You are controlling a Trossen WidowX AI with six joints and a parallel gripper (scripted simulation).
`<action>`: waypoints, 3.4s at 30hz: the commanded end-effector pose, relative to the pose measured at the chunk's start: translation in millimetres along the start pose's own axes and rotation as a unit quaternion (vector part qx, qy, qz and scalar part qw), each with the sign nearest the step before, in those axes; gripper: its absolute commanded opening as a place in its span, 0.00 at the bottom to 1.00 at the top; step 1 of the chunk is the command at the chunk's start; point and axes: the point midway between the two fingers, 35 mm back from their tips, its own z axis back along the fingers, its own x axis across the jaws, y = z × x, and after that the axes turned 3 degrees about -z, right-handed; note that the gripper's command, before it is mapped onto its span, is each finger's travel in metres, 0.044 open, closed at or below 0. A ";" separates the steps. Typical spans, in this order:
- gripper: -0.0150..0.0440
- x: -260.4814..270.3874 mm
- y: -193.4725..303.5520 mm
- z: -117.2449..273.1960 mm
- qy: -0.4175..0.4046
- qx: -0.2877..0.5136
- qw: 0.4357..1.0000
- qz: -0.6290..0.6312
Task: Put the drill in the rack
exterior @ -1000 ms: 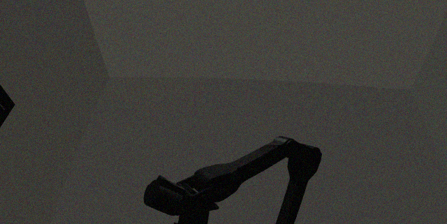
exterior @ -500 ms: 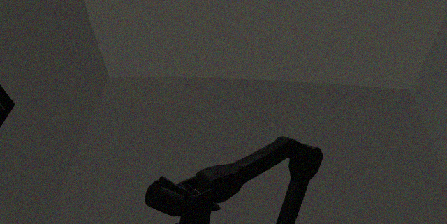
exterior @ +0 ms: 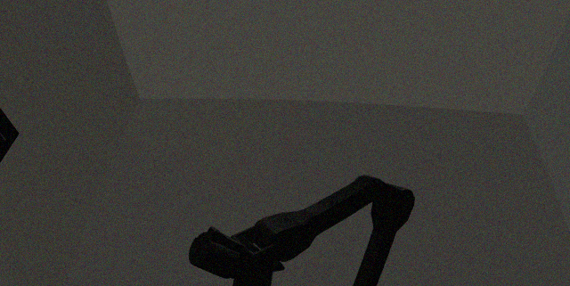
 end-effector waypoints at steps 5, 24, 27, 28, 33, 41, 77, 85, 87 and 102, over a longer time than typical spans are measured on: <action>1.00 0.1 -4.7 -1.2 0.001 -0.002 1.000 -0.002; 0.69 -0.3 -6.9 -1.9 0.001 0.000 1.000 0.000; 0.56 -0.3 -6.9 -1.9 0.001 0.000 1.000 0.000; 0.51 -0.3 -6.9 -1.9 0.001 0.000 1.000 0.000; 0.29 -0.3 -6.9 -1.9 0.001 0.000 1.000 0.000; 0.25 0.1 -7.0 -0.6 0.001 -0.002 1.000 -0.001; 0.25 1.1 -1.6 1.8 0.001 -0.002 1.000 -0.002; 0.25 0.5 6.6 2.5 0.001 -0.002 1.000 -0.002; 0.25 0.2 9.2 2.8 0.001 -0.002 1.000 -0.002; 0.25 -1.6 32.8 4.9 0.001 -0.001 1.000 -0.002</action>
